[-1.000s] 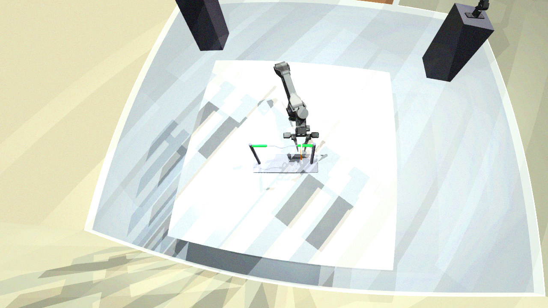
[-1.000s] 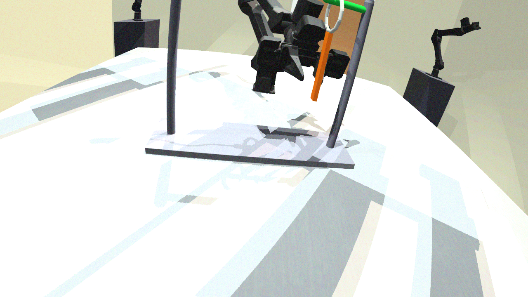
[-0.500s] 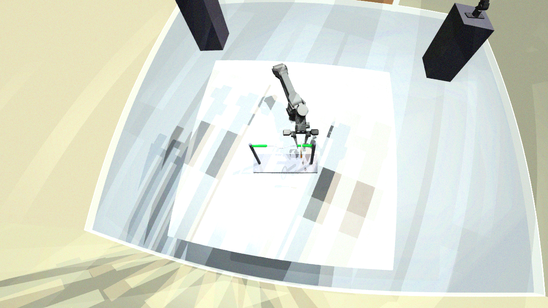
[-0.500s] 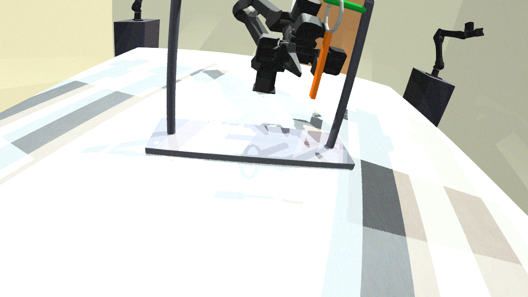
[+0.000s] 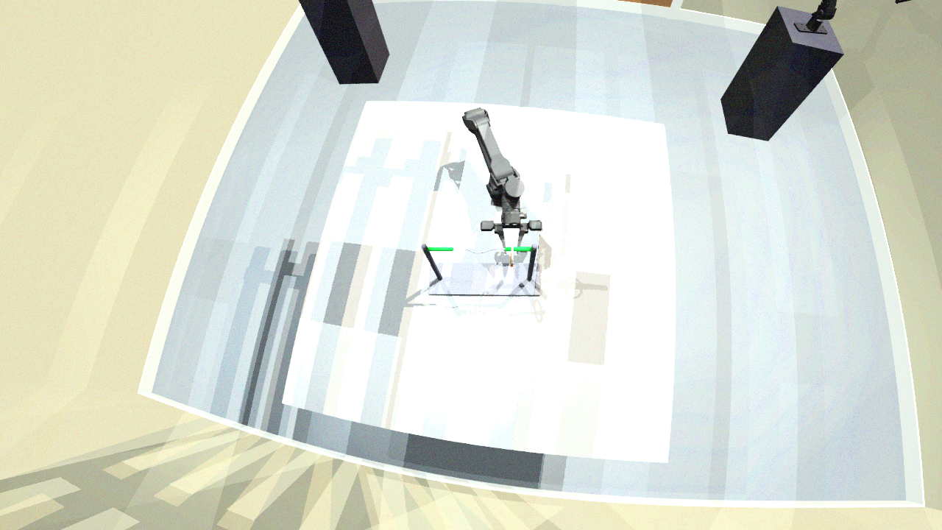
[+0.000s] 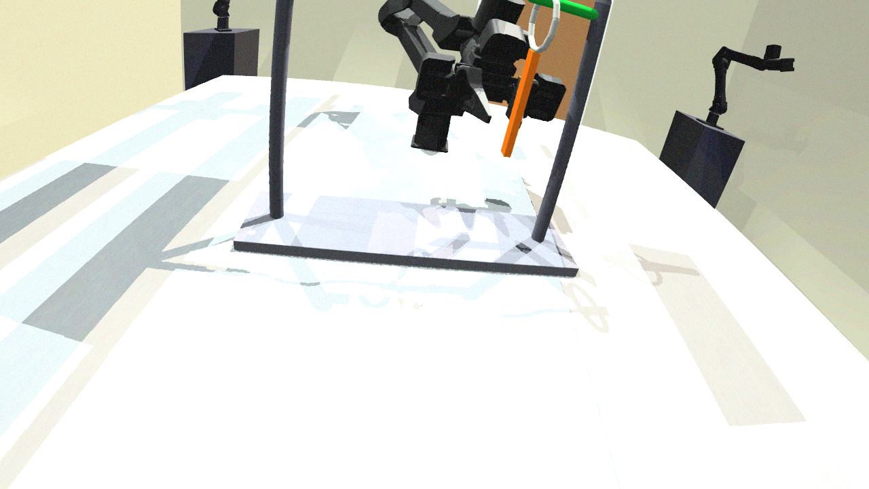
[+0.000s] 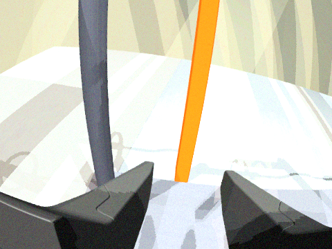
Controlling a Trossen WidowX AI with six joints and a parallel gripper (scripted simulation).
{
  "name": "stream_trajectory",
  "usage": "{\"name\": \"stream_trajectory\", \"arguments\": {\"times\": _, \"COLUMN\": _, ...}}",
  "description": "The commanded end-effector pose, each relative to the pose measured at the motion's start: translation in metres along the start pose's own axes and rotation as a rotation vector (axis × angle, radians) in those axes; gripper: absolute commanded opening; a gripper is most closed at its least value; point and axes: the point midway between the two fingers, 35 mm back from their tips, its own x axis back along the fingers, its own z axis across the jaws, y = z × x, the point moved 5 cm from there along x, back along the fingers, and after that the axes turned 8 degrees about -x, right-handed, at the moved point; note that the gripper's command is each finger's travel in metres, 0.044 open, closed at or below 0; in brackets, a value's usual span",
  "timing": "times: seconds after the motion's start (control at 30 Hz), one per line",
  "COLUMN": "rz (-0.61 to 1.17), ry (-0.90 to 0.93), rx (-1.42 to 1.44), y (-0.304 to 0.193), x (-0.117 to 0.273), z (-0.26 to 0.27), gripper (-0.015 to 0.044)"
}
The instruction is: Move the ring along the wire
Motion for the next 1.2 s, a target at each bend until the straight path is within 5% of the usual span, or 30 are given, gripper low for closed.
{"name": "stream_trajectory", "arguments": {"times": 0.0, "rz": -0.001, "ry": -0.004, "rx": -0.007, "y": 0.000, "x": 0.000, "z": 0.000, "gripper": 0.0160}}
{"name": "stream_trajectory", "arguments": {"times": 0.4, "rz": -0.001, "ry": -0.004, "rx": -0.007, "y": 0.000, "x": 0.000, "z": 0.000, "gripper": 0.0160}}
{"name": "stream_trajectory", "arguments": {"times": 0.77, "rz": 0.001, "ry": -0.001, "rx": 0.001, "y": -0.002, "x": 0.043, "z": -0.004, "gripper": 0.0440}}
{"name": "stream_trajectory", "arguments": {"times": 1.17, "rz": 0.001, "ry": -0.001, "rx": 0.001, "y": -0.002, "x": 0.043, "z": -0.004, "gripper": 0.0440}}
